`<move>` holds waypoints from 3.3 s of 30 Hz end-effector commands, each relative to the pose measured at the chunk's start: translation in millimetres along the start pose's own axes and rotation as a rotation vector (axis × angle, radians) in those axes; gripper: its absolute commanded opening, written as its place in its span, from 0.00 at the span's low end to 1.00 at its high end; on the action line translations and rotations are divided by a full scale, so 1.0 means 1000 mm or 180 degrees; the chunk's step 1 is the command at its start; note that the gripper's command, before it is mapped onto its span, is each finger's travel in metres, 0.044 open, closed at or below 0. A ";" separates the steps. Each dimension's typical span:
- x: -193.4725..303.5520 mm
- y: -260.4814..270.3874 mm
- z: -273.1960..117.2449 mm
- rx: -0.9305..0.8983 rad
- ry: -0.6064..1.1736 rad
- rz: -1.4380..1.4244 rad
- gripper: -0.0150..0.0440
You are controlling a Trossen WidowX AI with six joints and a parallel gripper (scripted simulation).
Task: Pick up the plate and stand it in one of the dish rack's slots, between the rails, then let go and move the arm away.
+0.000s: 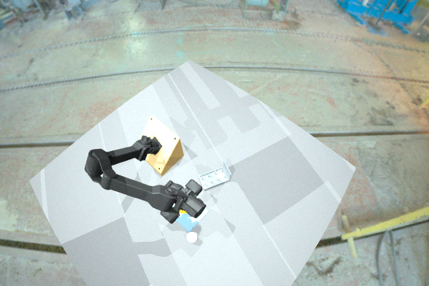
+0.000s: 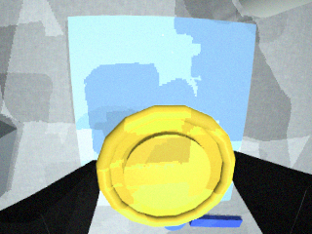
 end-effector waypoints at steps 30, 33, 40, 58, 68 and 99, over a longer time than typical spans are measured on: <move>-0.009 0.003 -0.137 0.0000 -0.0006 0.0020 0.25; -0.007 0.008 -0.137 -0.0005 -0.0006 0.0085 0.25; 0.014 0.058 -0.137 -0.0031 0.0003 0.0788 0.25; 0.048 0.105 -0.130 -0.0043 0.0088 0.1482 0.25; 0.052 0.108 -0.100 -0.0392 0.0567 0.0903 0.25; 0.062 0.118 -0.034 -0.2203 0.0856 -0.0735 0.25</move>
Point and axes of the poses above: the point midway between the two fingers, 35 mm back from their tips, its own z axis out along the fingers, its own y axis across the jaws, x = y × z, the point moved 1 cm from there along -z, back along the fingers, and after that the axes turned 10 degrees about z, right-handed, at the moved point
